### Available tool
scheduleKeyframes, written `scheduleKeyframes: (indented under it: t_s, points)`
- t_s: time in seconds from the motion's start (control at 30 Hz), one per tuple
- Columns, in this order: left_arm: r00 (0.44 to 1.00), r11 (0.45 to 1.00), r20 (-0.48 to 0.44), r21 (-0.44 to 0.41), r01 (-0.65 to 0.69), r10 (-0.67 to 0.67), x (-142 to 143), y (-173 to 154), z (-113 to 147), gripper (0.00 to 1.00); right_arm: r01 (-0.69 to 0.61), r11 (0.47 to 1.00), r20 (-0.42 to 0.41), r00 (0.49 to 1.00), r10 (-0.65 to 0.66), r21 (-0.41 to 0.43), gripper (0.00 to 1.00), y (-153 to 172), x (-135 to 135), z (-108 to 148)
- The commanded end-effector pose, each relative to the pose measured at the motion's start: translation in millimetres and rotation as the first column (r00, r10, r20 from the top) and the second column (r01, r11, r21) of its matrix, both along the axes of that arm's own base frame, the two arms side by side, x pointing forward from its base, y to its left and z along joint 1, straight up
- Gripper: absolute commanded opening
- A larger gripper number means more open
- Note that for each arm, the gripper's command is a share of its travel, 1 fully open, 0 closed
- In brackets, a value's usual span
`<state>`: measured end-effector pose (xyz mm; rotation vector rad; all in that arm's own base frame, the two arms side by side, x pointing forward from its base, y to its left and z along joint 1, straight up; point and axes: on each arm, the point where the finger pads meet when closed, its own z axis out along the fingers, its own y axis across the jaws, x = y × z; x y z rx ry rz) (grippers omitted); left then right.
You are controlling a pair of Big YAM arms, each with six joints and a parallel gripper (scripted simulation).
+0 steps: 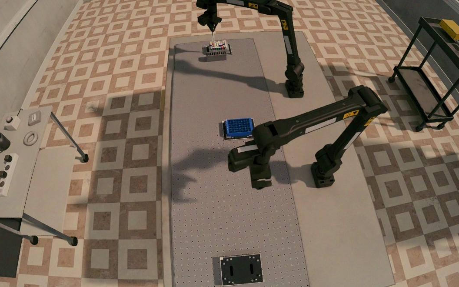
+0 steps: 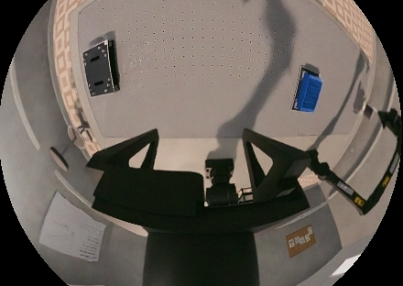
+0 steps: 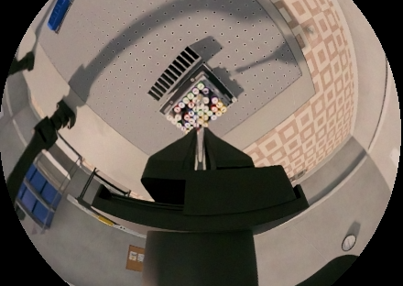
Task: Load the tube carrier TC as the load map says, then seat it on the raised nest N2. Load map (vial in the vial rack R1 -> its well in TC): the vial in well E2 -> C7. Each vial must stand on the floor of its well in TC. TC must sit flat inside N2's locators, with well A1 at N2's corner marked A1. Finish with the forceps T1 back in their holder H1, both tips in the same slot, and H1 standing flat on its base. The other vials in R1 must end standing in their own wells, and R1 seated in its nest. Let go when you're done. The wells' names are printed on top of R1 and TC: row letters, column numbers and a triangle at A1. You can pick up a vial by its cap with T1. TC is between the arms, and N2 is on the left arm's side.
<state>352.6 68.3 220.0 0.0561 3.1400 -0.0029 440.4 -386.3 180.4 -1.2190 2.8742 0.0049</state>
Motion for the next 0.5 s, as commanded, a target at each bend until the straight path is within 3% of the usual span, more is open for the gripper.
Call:
scheduleKeyframes:
  t_s: [0.0, 0.2, 0.3, 0.47]
  points:
    - [0.999, 1.0, 0.034, 0.009, -0.006, 0.005, 8, 3, 14, 1.0, 0.0, 0.999, 0.054, 0.999, 0.003, -0.049, 0.09, -12, 8, 39]
    - [0.999, 1.0, 0.034, 0.009, -0.006, 0.005, 8, 3, 14, 1.0, 0.0, 0.999, 0.053, 0.999, 0.003, -0.048, 0.09, -12, 7, 46]
    - [0.999, 1.0, 0.034, 0.009, -0.006, 0.005, 8, 3, 14, 1.0, -0.001, 1.0, 0.004, 1.0, 0.001, -0.004, 0.09, -5, 0, 22]
    - [0.999, 1.0, 0.034, 0.009, -0.006, 0.005, 8, 3, 14, 1.0, -0.001, 1.0, 0.004, 1.0, 0.001, -0.003, 0.09, -7, 3, 13]
